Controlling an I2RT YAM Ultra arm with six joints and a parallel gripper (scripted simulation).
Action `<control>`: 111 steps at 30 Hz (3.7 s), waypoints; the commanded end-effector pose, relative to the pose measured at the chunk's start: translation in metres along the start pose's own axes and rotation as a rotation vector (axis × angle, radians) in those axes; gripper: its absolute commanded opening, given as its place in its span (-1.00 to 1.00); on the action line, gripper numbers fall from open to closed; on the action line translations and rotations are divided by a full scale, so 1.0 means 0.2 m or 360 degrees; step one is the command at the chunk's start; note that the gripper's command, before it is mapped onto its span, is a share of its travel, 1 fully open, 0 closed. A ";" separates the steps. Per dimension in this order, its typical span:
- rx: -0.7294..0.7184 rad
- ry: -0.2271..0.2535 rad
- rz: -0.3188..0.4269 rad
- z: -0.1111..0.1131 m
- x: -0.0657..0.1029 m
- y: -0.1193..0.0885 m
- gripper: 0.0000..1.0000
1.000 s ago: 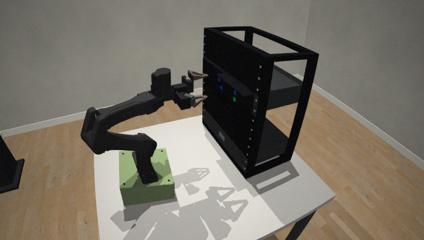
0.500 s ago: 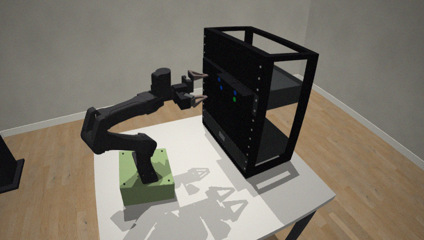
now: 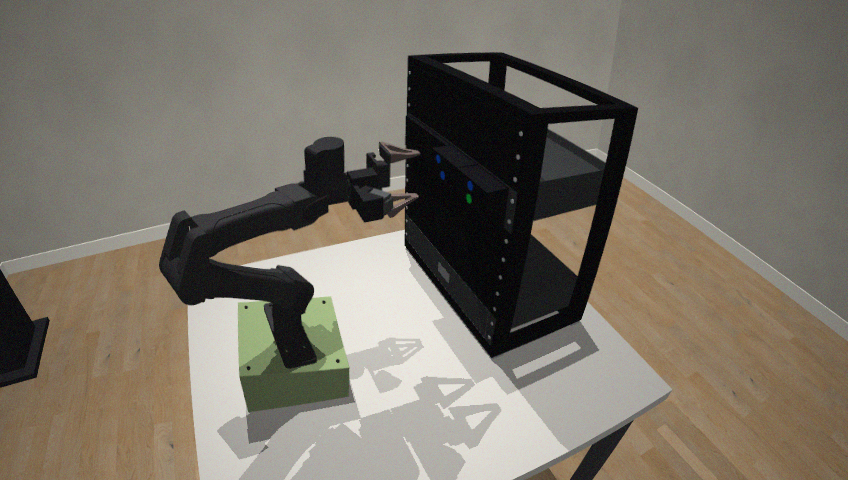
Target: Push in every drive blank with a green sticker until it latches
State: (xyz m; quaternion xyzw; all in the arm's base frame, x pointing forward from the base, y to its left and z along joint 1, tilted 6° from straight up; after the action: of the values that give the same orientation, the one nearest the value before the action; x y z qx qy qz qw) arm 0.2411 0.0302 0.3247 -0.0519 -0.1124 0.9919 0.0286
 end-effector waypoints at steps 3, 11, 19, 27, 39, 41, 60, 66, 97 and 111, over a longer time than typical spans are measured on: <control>-0.0027 0.0049 0.0040 0.09 0.02 0.01 1.00; -0.0020 0.0051 0.0041 0.11 0.01 0.10 1.00; -0.0012 0.0002 0.0030 0.10 -0.03 0.20 1.00; -0.0006 0.0034 0.0039 0.15 -0.05 0.31 1.00; -0.0001 0.0032 0.0039 0.18 -0.07 0.46 1.00; 0.0000 0.0032 0.0039 0.19 -0.08 0.49 1.00; 0.0018 0.0039 0.0045 0.22 -0.07 0.54 1.00; 0.0019 0.0039 0.0044 0.22 -0.07 0.54 1.00; 0.0019 0.0040 0.0043 0.22 -0.07 0.54 1.00; 0.0019 0.0040 0.0043 0.22 -0.07 0.54 1.00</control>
State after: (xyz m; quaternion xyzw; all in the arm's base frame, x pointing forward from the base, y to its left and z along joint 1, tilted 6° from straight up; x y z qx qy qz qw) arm 0.2484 -0.0850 0.3281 -0.0493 -0.1180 0.9916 0.0178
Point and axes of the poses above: the point where the finger pads meet when closed, its own x axis back along the fingers, its own z axis across the jaws, y = z × x, the point moved 4 cm from there along x, back along the fingers, and after that the axes turned 14 degrees about -x, right-handed, at the moved point
